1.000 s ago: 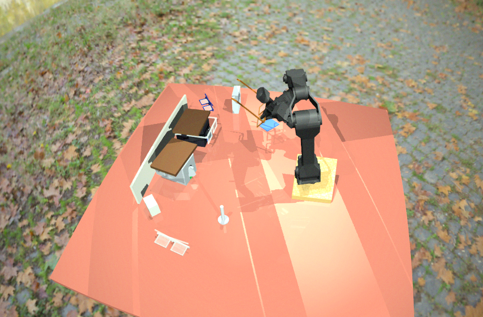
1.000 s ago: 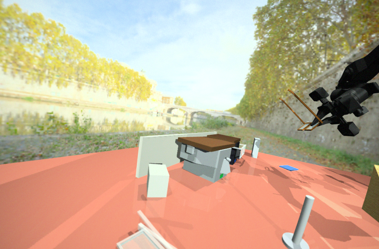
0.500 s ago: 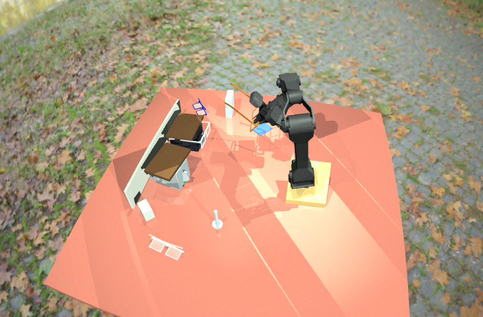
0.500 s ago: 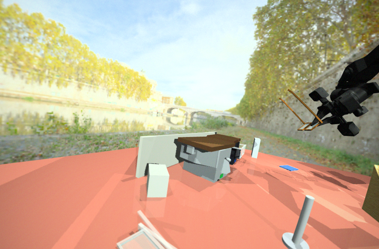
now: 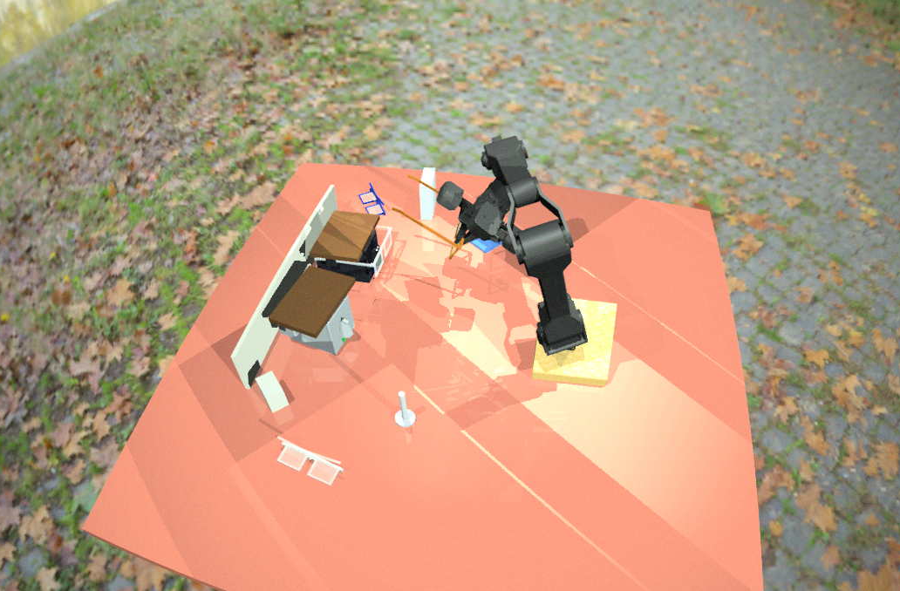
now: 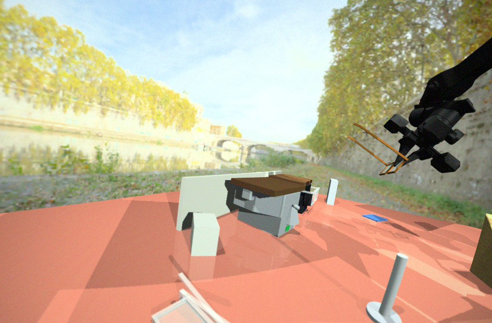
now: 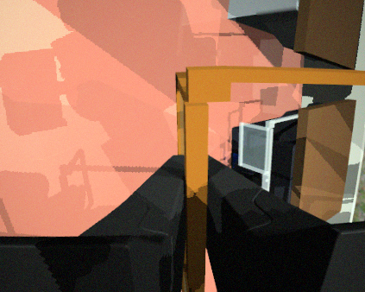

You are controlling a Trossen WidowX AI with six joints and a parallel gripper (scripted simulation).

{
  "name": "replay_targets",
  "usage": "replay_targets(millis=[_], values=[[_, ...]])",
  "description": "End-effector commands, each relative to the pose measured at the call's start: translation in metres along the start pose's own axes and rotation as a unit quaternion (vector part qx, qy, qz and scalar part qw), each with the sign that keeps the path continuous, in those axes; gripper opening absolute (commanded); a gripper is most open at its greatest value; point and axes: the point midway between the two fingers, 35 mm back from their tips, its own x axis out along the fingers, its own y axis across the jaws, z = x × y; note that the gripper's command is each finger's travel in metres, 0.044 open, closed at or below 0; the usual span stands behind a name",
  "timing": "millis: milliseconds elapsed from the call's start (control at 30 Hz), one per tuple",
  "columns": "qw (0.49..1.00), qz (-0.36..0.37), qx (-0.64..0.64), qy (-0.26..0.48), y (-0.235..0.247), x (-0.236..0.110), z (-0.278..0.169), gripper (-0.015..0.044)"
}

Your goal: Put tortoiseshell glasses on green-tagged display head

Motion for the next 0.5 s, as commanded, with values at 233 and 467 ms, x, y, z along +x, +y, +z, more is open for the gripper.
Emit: replay_targets(millis=[233,467], values=[[0.996,0.083,0.030,0.001,-0.020,0.030,0.040,0.0000],[0.990,0.130,0.047,0.008,-0.026,0.050,0.066,0.0000]])
